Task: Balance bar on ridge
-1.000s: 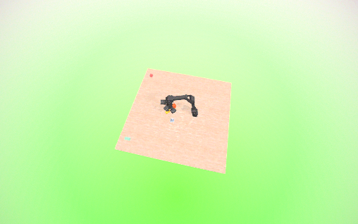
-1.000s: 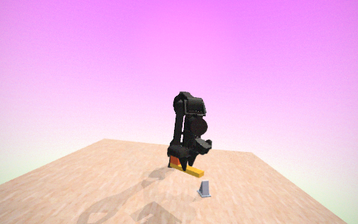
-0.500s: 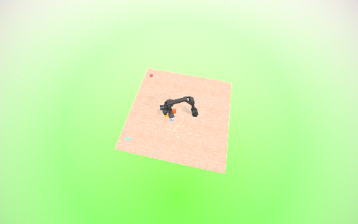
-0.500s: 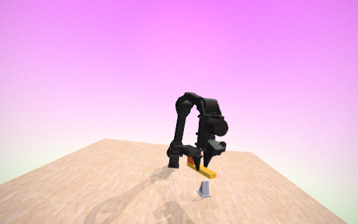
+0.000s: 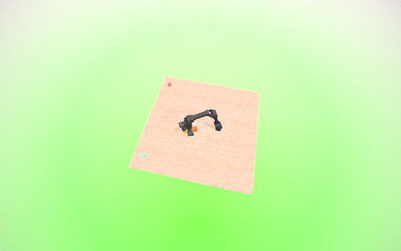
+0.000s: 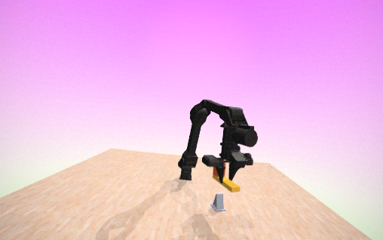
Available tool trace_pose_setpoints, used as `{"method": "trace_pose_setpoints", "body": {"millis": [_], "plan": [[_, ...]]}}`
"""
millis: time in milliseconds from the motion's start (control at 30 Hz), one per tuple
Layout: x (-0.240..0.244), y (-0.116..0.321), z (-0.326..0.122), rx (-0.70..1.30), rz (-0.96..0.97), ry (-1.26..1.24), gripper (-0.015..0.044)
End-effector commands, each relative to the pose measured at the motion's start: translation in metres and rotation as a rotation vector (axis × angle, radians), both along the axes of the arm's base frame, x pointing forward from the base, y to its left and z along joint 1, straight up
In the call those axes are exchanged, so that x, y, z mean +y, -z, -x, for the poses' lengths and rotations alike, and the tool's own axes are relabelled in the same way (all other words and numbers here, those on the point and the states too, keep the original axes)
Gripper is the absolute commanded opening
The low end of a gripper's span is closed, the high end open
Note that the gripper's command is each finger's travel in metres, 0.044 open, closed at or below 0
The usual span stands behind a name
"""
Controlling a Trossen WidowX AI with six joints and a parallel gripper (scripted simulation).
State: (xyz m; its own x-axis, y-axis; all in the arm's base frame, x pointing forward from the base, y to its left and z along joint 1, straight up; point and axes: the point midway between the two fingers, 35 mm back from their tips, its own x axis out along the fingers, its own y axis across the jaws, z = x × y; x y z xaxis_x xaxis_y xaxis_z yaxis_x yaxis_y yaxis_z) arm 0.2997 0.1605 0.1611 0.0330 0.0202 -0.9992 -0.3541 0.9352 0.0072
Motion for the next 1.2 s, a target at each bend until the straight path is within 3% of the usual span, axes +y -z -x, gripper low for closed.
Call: {"method": "trace_pose_setpoints", "body": {"millis": [0,700,1167], "plan": [[0.001,0.006,0.000,0.003,0.004,0.013,0.0000],[-0.002,0.040,-0.002,0.003,0.004,0.025,0.0000],[-0.002,0.039,-0.002,0.003,0.004,0.026,0.0000]]}}
